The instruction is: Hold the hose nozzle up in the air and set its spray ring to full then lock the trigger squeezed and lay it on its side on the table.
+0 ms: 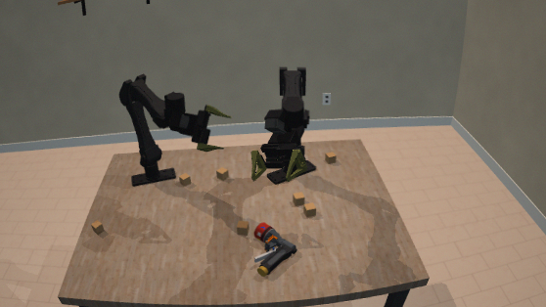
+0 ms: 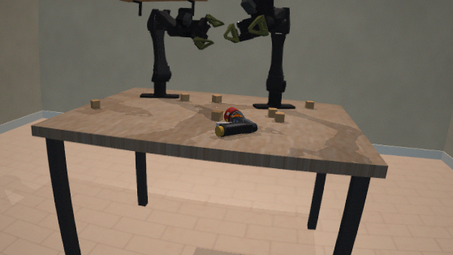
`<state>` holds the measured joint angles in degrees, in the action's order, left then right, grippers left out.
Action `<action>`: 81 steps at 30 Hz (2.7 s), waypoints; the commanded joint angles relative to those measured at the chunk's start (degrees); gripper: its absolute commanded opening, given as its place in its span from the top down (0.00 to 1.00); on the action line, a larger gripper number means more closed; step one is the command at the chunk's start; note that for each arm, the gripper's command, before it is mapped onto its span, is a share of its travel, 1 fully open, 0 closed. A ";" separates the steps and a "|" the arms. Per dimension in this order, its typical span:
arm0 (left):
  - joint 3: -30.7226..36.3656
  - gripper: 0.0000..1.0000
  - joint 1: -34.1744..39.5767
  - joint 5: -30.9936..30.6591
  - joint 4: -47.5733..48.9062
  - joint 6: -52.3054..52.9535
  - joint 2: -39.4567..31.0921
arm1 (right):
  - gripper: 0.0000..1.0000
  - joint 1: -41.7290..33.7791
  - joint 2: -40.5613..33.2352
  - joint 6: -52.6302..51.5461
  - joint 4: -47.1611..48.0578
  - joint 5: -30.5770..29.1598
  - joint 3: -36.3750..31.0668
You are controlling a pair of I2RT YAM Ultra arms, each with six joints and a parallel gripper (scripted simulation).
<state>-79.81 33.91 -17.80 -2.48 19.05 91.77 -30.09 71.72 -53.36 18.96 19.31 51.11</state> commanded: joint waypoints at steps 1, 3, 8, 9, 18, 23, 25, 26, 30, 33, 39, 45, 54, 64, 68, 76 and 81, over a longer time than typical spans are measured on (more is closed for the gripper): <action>1.15 0.00 -2.12 2.12 0.46 -2.26 -3.33 | 0.00 1.91 -2.13 5.88 -3.41 -2.20 2.32; 1.92 0.00 -3.44 2.81 1.06 -2.99 -4.58 | 0.00 3.08 -2.58 7.95 -4.15 -2.94 2.66; 2.91 0.00 -5.22 3.51 0.49 -3.79 -6.17 | 0.00 4.61 -3.34 10.88 -5.11 -3.76 3.14; 3.39 0.00 -6.02 4.20 -0.18 -4.33 -6.90 | 0.00 5.33 -3.50 11.99 -5.59 -4.43 3.52; 7.05 0.00 -12.18 7.51 1.13 -7.91 -12.69 | 0.00 10.83 -5.63 21.72 -9.11 -7.96 4.94; 7.37 0.00 -13.99 7.86 1.65 -8.74 -14.28 | 0.00 12.43 -5.41 24.86 -10.19 -8.59 5.48; 8.90 0.00 -15.50 8.96 1.30 -9.54 -15.70 | 0.00 13.71 -6.89 27.02 -10.89 -9.61 5.80; 9.40 0.00 -16.30 9.72 0.58 -10.09 -16.46 | 0.00 14.44 -7.05 28.18 -11.40 -10.32 6.18; 10.95 0.00 -19.13 11.25 2.63 -11.75 -19.25 | 0.00 16.96 -8.08 32.69 -13.02 -12.01 6.74; 12.38 0.00 -21.34 12.39 2.70 -13.02 -21.26 | 0.00 18.93 -8.82 36.14 -14.27 -13.24 7.32; 14.14 0.00 -24.30 13.98 2.59 -14.71 -23.98 | 0.00 21.58 -9.83 40.80 -15.95 -14.89 8.10; 16.63 0.00 -28.65 16.39 2.30 -17.05 -28.02 | 0.00 25.40 -11.35 47.73 -18.44 -17.48 9.20; 19.95 0.00 -34.42 18.41 1.95 -19.91 -33.03 | 0.00 30.51 -12.95 55.59 -21.64 -19.92 10.69; 17.85 0.63 -34.17 17.15 2.76 -18.55 -32.22 | 0.00 30.43 -12.45 52.62 -20.63 -18.93 10.32; 18.11 0.63 -34.29 18.07 2.57 -19.07 -31.78 | 0.00 30.26 -11.82 52.74 -20.56 -19.43 8.76; 19.05 0.63 -34.38 18.24 3.24 -19.22 -33.38 | 0.00 30.42 -12.00 53.51 -18.85 -19.56 11.09; 18.91 0.22 -34.39 18.10 2.70 -19.14 -33.32 | 0.00 30.44 -11.85 53.44 -19.65 -19.43 10.42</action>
<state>-60.14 0.01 -0.12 -0.01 0.10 59.90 -0.03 59.94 -0.21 -0.43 0.12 60.10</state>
